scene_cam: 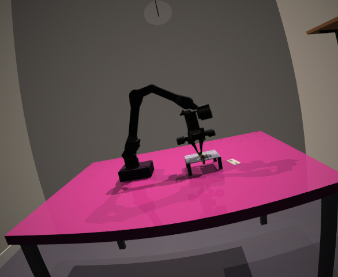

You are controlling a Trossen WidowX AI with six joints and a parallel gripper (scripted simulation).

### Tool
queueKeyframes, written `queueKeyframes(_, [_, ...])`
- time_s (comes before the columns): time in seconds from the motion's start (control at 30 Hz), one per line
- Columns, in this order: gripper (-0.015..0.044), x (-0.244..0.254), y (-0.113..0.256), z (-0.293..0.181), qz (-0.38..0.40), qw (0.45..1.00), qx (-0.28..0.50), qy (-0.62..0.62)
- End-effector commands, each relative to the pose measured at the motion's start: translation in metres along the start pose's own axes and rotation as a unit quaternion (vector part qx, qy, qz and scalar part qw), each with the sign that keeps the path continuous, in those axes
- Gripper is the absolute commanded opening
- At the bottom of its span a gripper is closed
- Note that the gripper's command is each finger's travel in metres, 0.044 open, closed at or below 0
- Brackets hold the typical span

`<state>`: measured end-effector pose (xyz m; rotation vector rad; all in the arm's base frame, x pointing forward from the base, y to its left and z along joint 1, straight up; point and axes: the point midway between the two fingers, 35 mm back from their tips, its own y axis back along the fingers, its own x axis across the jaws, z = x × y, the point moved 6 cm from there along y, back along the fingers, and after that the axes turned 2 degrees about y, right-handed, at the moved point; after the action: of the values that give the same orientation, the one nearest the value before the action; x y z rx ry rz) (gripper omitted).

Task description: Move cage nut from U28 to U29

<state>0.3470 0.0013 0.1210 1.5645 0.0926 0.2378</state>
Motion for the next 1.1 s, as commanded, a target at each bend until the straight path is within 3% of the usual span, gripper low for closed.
queueKeyframes(0.0, [0.0038,-0.0012,-0.0004,-0.0004,0.002,1.000,0.002,0.002])
queueKeyframes(1.07, [0.0038,-0.0055,-0.0009,-0.0009,0.020,1.000,0.001,0.002])
